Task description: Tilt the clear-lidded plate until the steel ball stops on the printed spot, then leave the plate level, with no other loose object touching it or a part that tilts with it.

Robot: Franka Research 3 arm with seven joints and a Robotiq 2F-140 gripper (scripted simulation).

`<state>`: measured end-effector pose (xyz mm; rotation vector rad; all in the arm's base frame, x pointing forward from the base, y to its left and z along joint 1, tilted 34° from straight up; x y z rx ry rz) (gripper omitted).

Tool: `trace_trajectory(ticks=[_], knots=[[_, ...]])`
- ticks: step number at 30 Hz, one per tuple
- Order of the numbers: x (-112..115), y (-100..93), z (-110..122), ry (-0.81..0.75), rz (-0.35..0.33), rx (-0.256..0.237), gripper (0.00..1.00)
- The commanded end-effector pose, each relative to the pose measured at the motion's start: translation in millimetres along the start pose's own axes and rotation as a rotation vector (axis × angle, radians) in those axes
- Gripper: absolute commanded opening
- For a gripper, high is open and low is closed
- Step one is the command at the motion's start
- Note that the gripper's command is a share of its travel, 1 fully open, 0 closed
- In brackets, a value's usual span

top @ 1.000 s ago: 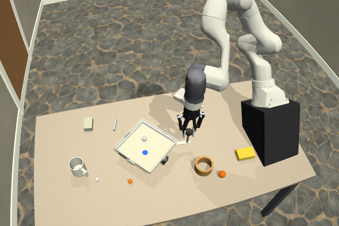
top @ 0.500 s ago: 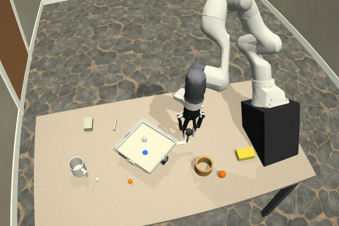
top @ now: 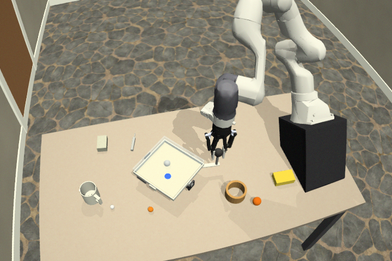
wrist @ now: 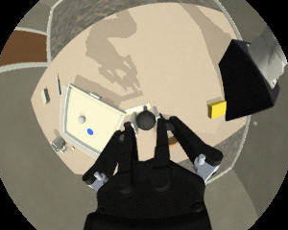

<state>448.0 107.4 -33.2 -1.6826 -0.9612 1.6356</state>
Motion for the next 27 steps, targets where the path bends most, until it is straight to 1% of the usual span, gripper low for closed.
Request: trace_trajectory(ticks=[1,10,12,27], knots=[[7.3,-4.4,-1.7,0.001,-0.012,-0.008,0.0],[7.1,-4.5,-1.7,0.001,-0.012,-0.008,0.0],[-0.5,0.6,0.7,0.001,-0.012,-0.008,0.0],[-3.7,0.1,0.4,0.001,-0.012,-0.008,0.0]])
Point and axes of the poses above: the point where the finger pads meet when closed, its own y axis out along the fingers, its own z axis across the jaws, x = y × z, the point moved 3 cm from there along -y, back along the fingers
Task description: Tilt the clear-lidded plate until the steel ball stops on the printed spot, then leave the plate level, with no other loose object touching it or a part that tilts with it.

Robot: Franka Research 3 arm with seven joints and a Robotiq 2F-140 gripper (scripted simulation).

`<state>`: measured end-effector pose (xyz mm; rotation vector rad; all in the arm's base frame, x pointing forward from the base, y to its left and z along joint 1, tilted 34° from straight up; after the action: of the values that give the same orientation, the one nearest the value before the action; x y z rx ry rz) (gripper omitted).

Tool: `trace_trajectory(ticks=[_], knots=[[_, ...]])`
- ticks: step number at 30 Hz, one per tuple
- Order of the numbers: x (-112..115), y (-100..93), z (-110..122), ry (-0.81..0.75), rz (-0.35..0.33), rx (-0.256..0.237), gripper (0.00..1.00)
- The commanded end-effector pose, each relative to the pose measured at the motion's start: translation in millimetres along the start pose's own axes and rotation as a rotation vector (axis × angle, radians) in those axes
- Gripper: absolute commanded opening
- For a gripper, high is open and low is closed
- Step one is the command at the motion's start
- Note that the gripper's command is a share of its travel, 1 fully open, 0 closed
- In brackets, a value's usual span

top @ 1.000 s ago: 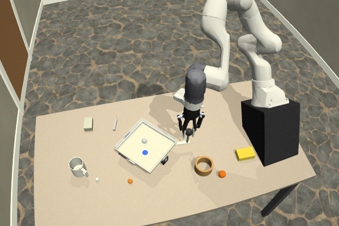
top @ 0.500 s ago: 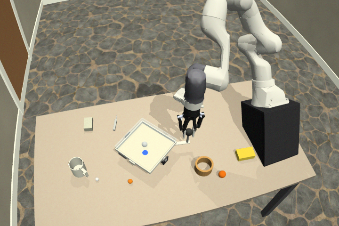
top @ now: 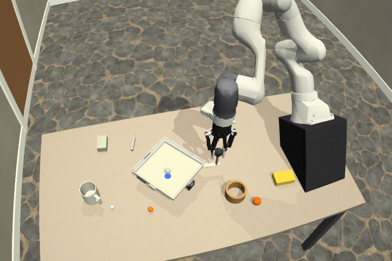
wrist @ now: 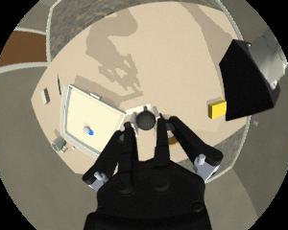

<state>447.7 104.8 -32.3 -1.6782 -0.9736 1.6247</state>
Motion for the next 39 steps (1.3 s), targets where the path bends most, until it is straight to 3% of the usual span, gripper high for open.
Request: trace_trajectory(ticks=[1,39], knots=[[-1.0,-0.7,-0.1,-0.001,0.0,-0.002,0.0],[6.5,-3.8,-1.5,-0.001,0.0,-0.002,0.0]])
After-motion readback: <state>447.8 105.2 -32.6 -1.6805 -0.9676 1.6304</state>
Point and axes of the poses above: the point where the finger pads meet when closed, its own y axis out along the fingers, its own z axis across the jaws, x = y × z, the point moved 3 cm from there along -y, back along the fingers
